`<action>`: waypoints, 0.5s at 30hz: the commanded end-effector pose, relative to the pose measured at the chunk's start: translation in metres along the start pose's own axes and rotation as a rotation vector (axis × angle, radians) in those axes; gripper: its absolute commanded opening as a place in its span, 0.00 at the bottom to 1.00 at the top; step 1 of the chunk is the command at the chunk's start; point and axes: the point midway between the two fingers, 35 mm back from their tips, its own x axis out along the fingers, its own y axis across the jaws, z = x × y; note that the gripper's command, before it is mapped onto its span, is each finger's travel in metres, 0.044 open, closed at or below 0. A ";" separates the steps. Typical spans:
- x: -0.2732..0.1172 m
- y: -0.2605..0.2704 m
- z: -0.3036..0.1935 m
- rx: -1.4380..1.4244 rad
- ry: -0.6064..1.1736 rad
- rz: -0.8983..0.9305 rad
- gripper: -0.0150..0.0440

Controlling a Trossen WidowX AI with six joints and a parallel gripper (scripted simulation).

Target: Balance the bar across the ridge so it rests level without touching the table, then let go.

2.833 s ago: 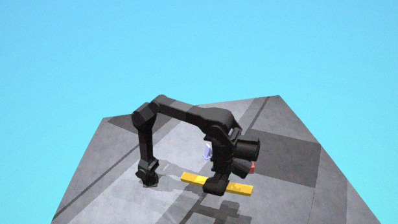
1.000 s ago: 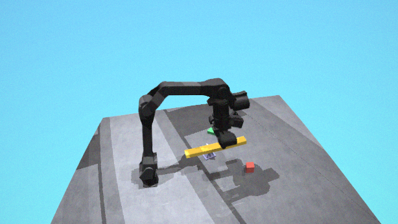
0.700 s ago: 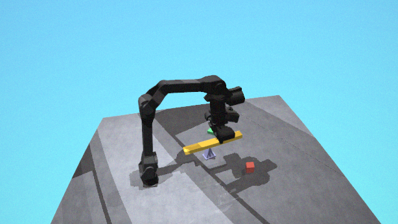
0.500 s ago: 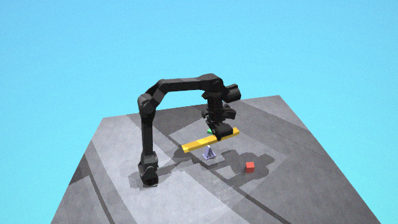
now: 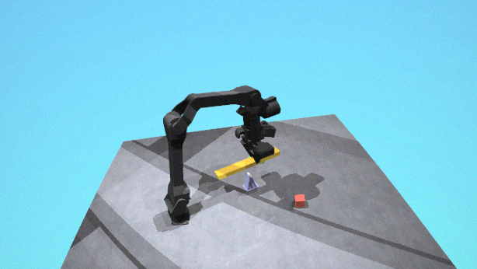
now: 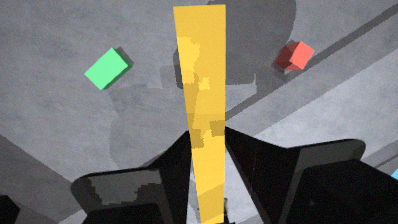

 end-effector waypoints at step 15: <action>0.028 0.002 0.000 0.003 0.002 -0.002 0.25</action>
